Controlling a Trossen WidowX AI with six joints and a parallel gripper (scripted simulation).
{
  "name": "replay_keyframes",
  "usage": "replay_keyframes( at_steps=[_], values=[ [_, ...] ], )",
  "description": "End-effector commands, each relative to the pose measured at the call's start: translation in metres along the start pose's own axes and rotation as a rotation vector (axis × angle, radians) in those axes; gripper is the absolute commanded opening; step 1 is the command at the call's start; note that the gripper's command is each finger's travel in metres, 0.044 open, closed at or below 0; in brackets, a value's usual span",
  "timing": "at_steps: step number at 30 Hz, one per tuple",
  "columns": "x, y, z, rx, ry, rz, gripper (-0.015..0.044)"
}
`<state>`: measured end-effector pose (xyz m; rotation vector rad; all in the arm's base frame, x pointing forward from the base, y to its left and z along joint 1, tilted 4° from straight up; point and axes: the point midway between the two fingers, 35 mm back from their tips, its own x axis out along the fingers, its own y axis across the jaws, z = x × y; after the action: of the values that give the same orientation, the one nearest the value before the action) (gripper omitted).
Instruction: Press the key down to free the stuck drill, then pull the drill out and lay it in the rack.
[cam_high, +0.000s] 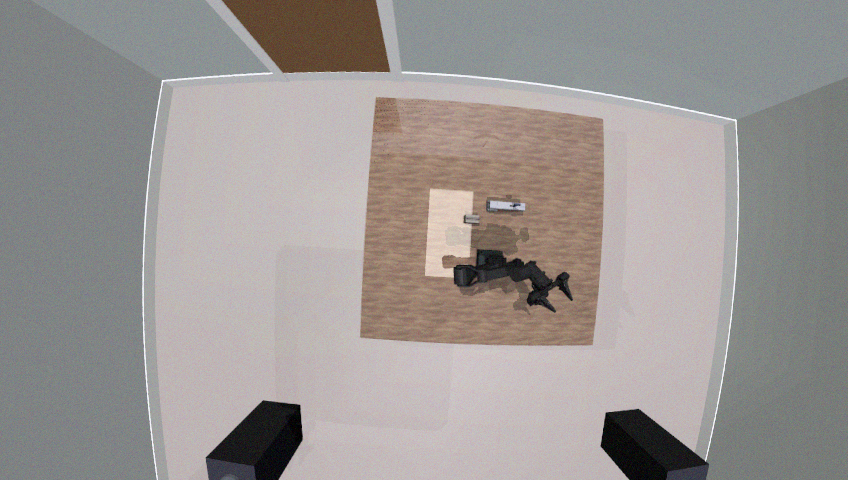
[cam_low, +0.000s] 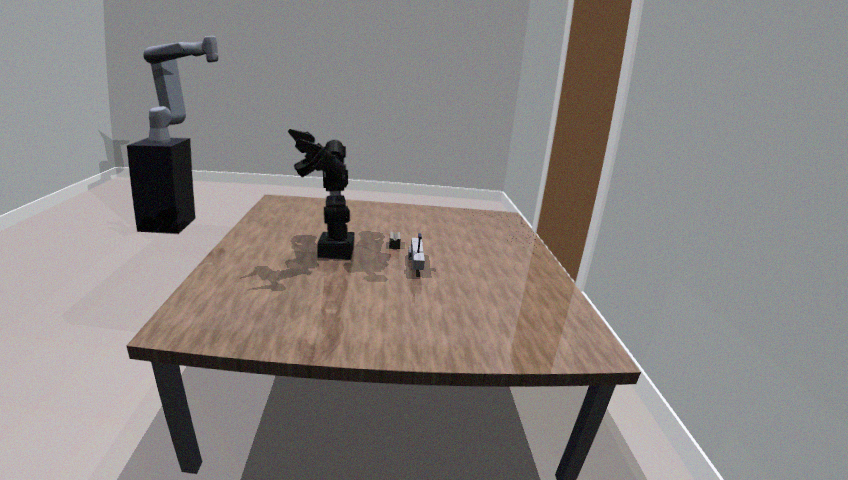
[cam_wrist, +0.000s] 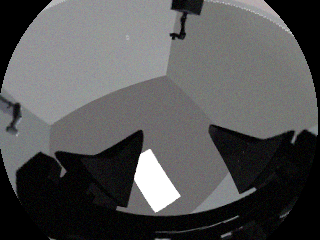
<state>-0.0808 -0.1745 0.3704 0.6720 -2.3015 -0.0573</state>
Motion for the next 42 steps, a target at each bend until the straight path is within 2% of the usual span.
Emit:
replay_keyframes(
  at_steps=[1, 9, 15, 21, 26, 30, 34, 37, 39, 42],
  values=[
    [0.000, 0.000, 0.000, 0.000, 0.000, 0.000, 0.0374],
    [0.001, -0.003, 0.000, -0.012, 0.000, -0.011, 0.0164],
    [0.002, -0.092, -0.016, -0.403, 0.059, -0.355, 0.0006],
    [-0.032, -0.185, -0.034, -0.822, 0.283, -0.731, 0.0000],
    [-0.088, -0.247, -0.048, -1.135, 0.599, -1.006, 0.0000],
    [-0.146, -0.280, -0.056, -1.342, 0.935, -1.182, 0.0000],
    [-0.206, -0.294, -0.062, -1.487, 1.291, -1.289, 0.0000],
    [-0.235, -0.297, -0.064, -1.544, 1.495, -1.326, 0.0000],
    [-0.263, -0.296, -0.065, -1.586, 1.717, -1.350, 0.0000],
    [-0.313, -0.285, -0.065, -1.608, 2.163, -1.350, 0.0000]
  ],
)
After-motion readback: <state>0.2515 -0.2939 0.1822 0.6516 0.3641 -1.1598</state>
